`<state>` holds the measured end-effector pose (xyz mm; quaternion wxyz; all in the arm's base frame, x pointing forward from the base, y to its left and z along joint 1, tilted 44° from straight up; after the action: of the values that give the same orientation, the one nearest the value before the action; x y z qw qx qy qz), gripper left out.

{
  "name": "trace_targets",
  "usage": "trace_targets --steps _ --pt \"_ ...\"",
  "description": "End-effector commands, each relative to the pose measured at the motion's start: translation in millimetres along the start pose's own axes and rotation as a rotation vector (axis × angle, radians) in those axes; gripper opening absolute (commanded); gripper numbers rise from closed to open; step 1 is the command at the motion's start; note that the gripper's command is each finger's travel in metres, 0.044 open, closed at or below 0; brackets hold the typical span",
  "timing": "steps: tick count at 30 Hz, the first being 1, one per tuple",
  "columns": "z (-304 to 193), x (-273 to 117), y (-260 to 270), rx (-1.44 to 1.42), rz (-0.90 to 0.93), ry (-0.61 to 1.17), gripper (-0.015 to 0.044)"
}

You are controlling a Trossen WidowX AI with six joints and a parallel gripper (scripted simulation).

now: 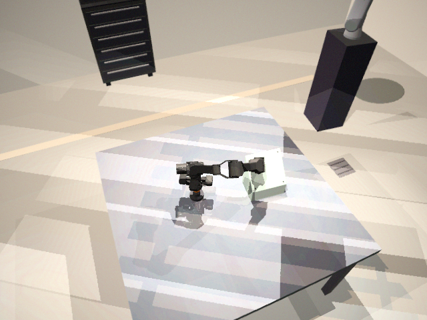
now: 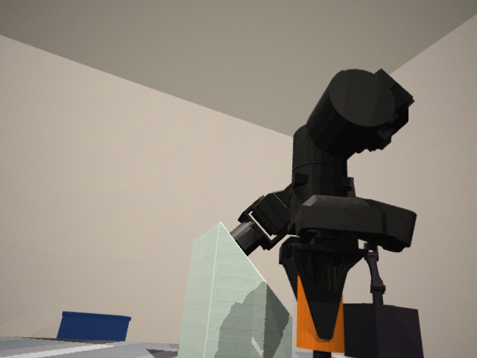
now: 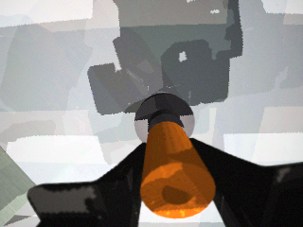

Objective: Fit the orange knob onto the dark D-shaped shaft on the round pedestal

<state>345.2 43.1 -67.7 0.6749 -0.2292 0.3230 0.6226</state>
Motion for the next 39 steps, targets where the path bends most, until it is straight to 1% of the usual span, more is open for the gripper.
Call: trace_targets --steps 1,13,20,39 --pt "0.1 1.2 -0.6 0.003 -0.001 -0.001 0.0000" --pt "1.4 -4.2 -2.7 -0.007 -0.001 -0.001 0.0000" --pt "0.4 -3.2 -3.5 -0.207 -0.001 -0.001 0.0000" --pt "1.5 -2.2 -1.5 -0.207 -0.001 -0.001 0.0000"
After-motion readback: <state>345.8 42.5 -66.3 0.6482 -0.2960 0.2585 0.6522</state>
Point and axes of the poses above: the point midway between the two fingers, 35 mm back from their tips, its own x axis out along the fingers, its own y axis across the jaws, z = x × y, the point moved 1 cm from there along -x, back along the fingers, and after that the axes turned 11 degrees about -x, right-handed, at the moved point
